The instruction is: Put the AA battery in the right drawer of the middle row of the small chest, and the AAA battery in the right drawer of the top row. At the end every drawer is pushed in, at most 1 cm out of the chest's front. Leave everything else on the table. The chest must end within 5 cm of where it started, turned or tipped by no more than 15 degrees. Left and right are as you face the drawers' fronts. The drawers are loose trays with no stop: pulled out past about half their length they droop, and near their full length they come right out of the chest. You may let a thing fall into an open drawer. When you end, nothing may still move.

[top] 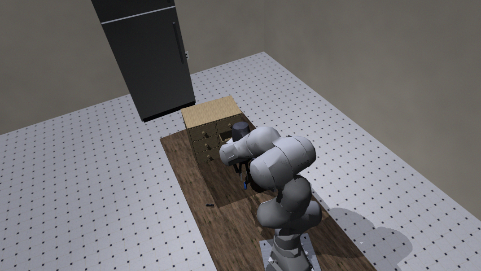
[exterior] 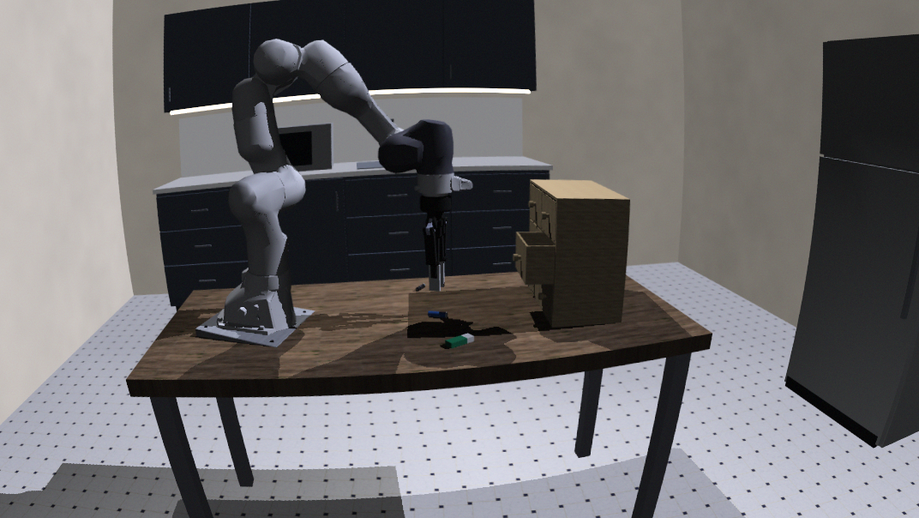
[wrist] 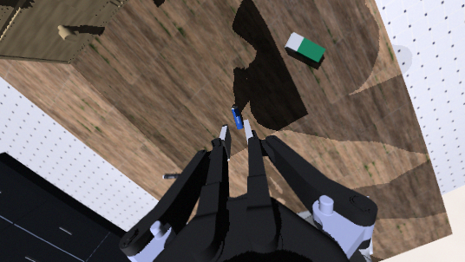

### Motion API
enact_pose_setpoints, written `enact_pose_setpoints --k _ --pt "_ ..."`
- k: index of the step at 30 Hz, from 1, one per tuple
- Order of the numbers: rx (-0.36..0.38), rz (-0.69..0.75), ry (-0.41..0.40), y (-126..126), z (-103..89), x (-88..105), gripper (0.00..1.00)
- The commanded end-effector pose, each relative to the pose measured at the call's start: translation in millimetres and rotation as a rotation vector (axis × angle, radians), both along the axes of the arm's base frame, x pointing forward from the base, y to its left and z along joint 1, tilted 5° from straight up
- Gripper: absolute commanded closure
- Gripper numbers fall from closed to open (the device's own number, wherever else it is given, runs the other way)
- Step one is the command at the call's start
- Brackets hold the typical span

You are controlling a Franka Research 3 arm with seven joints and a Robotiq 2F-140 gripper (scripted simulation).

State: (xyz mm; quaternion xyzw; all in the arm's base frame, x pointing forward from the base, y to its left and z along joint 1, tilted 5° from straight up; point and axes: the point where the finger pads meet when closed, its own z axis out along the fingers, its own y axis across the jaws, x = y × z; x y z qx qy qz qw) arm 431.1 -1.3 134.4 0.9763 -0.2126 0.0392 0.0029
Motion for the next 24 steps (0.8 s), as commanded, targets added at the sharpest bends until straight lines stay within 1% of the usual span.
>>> enact_pose_setpoints --k 1,24 --pt "-0.006 0.05 -0.001 -0.4 -0.9 0.6 0.83" --pt "-0.006 0.05 -0.001 -0.5 -2.9 0.8 0.83"
